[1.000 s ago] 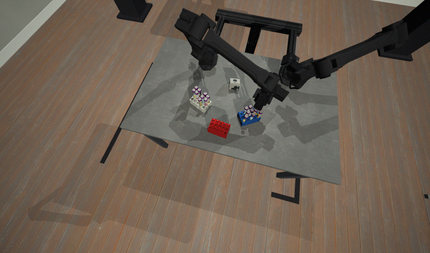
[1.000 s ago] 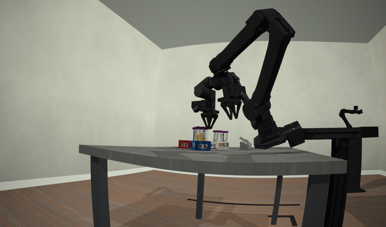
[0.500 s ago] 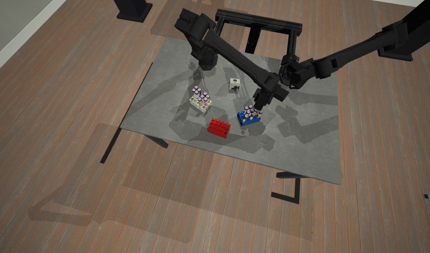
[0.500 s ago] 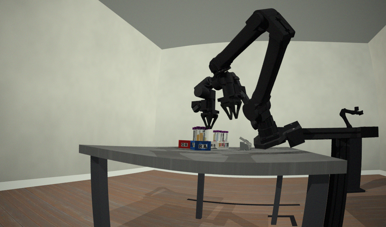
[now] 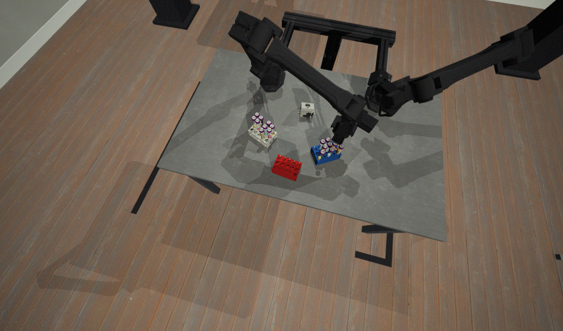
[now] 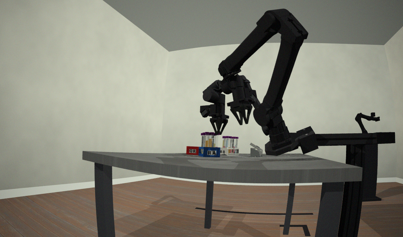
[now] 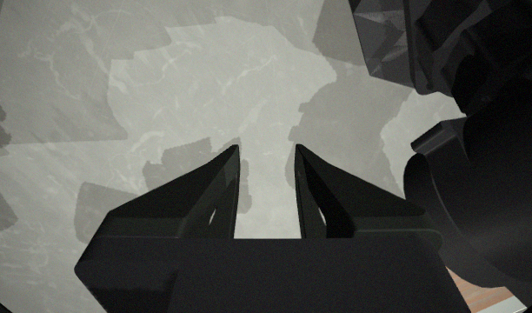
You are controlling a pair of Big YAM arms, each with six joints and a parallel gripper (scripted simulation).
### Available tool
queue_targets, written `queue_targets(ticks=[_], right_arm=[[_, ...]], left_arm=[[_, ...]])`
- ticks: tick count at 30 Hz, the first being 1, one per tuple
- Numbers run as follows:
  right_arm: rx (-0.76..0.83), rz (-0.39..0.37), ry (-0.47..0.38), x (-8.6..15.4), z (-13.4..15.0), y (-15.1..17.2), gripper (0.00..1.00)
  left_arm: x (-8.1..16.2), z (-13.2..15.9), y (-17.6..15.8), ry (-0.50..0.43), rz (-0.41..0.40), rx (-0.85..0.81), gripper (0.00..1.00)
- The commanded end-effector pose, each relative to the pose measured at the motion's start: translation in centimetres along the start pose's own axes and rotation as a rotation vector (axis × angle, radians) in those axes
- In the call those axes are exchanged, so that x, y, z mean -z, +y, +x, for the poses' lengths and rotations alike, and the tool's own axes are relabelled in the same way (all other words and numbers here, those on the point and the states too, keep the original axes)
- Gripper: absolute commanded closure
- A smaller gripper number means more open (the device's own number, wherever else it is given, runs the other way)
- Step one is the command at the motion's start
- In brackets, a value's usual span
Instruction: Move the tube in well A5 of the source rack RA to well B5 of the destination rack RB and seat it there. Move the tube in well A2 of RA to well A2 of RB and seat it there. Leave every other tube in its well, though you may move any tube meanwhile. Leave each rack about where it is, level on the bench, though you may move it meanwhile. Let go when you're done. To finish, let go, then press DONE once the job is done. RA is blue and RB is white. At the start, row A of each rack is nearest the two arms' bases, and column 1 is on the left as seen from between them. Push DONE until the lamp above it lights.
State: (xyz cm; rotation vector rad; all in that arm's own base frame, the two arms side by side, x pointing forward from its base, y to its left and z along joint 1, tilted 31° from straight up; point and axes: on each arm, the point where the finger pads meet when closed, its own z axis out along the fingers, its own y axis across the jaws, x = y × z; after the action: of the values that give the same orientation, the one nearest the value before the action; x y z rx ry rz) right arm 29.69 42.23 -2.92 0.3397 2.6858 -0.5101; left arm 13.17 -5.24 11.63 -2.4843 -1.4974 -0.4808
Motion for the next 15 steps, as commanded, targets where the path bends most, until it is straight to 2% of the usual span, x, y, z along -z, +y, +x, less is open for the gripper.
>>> queue_targets(ticks=[1, 4, 8, 12, 15], right_arm=[[-0.010, -0.028, -0.007, 1.5, -0.2, 1.6, 0.70], [-0.017, -0.051, -0.010, 3.5, -0.5, 1.9, 0.70], [-0.036, -0.041, -0.004, 4.0, -1.7, 1.9, 0.70], [-0.018, -0.057, -0.010, 6.0, -0.8, 2.2, 0.70], [-0.014, -0.049, -0.008, 6.4, -0.4, 2.1, 0.70]], left_arm=[[1.0, 0.1, 0.8, -0.009, -0.024, 0.009, 0.70], [1.0, 0.1, 0.8, -0.009, -0.024, 0.009, 0.70], [1.0, 0.1, 0.8, -0.009, -0.024, 0.009, 0.70], [1.0, 0.1, 0.8, -0.009, -0.024, 0.009, 0.70], [1.0, 0.1, 0.8, -0.009, -0.024, 0.009, 0.70]])
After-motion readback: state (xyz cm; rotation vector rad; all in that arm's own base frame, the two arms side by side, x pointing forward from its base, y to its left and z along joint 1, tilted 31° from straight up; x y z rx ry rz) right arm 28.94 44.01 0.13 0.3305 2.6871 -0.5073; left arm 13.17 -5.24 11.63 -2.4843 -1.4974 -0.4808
